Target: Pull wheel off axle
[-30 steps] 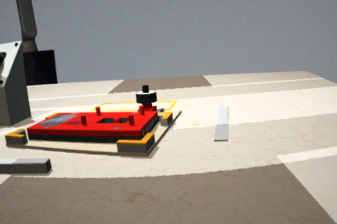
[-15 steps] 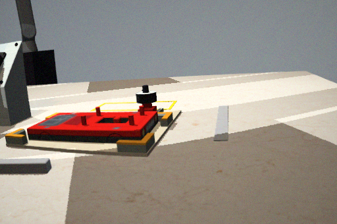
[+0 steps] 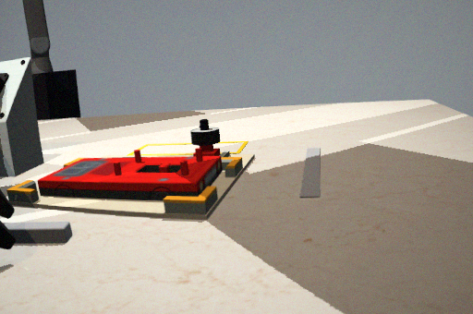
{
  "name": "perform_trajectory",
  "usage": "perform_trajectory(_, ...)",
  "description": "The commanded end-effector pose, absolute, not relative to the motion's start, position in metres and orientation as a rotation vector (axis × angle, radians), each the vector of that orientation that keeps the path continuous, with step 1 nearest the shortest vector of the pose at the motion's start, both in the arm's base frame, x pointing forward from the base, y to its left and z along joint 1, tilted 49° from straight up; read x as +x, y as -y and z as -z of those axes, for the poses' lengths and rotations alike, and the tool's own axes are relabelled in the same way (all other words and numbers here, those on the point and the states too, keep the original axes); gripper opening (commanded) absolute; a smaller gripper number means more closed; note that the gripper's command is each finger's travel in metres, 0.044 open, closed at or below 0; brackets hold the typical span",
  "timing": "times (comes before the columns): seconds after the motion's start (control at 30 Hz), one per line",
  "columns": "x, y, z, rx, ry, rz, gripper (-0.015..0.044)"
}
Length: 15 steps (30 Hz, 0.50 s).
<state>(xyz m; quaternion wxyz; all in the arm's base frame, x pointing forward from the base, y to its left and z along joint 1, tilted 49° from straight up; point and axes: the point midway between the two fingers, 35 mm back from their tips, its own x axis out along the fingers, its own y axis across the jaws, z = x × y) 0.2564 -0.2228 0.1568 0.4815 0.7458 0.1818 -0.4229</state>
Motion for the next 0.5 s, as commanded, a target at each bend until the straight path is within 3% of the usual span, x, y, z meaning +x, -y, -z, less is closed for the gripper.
perform_trajectory(0.0,0.289,0.194,-0.135,1.613,-0.66,1.036,0.03)
perform_trajectory(0.23,0.327,0.134,-0.091,1.232,-0.997,0.987,0.03)
perform_trajectory(0.47,0.342,0.1,-0.07,0.941,-1.119,0.985,0.03)
